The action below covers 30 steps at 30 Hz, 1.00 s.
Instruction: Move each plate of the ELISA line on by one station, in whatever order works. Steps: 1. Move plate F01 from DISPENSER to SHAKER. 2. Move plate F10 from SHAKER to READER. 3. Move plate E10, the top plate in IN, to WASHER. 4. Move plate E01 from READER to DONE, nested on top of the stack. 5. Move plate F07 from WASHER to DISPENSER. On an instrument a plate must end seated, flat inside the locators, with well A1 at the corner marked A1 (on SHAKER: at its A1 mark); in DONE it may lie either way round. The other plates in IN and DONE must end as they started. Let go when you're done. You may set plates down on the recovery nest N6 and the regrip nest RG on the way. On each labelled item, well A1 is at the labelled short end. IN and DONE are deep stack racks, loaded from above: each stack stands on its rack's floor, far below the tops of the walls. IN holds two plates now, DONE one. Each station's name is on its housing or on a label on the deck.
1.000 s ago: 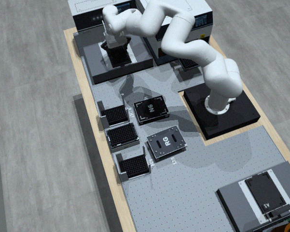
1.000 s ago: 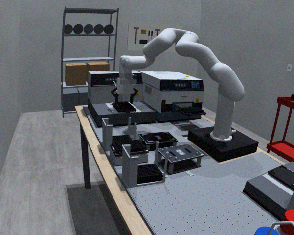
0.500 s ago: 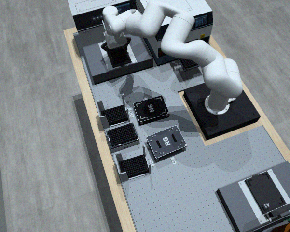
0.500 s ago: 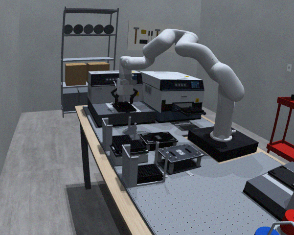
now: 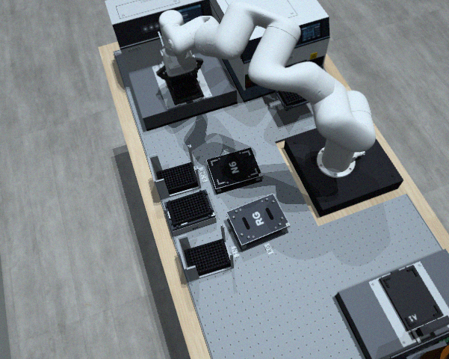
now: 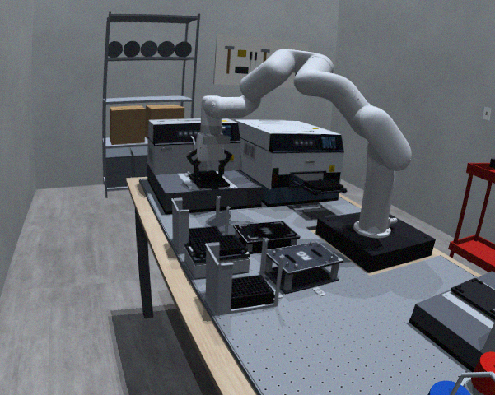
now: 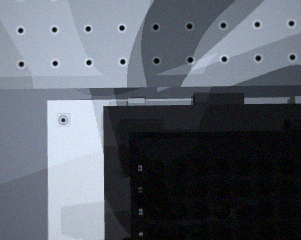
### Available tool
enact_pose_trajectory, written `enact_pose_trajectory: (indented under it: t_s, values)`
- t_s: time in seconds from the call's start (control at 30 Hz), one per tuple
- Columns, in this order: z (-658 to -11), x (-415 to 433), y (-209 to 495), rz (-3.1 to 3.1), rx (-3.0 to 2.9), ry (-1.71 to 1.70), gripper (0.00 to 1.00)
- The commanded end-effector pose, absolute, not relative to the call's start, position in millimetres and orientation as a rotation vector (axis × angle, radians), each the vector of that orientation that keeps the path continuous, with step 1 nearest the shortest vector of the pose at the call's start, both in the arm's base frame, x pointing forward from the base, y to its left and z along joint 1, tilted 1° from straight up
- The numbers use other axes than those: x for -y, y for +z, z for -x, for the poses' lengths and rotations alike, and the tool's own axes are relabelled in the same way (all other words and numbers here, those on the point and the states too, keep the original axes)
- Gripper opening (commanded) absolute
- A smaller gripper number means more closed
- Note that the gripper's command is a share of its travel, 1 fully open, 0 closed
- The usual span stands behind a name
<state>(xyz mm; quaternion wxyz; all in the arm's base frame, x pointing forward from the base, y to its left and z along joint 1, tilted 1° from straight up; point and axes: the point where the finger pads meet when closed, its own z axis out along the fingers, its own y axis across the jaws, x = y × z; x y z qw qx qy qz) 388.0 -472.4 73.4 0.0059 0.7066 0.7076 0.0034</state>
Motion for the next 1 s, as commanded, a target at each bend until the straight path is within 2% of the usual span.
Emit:
enact_pose_trajectory:
  t_s: [0.0,0.4,0.43,0.97]
  values:
    - [-388.7,473.8,75.5,-2.208,-2.211,0.01,1.0]
    - [-388.7,473.8,75.6,-2.208,-2.211,0.01,1.0]
    - [-388.7,473.8,75.6,-2.208,-2.211,0.01,0.0]
    - [-388.7,473.8,75.7,-2.208,-2.211,0.01,0.0]
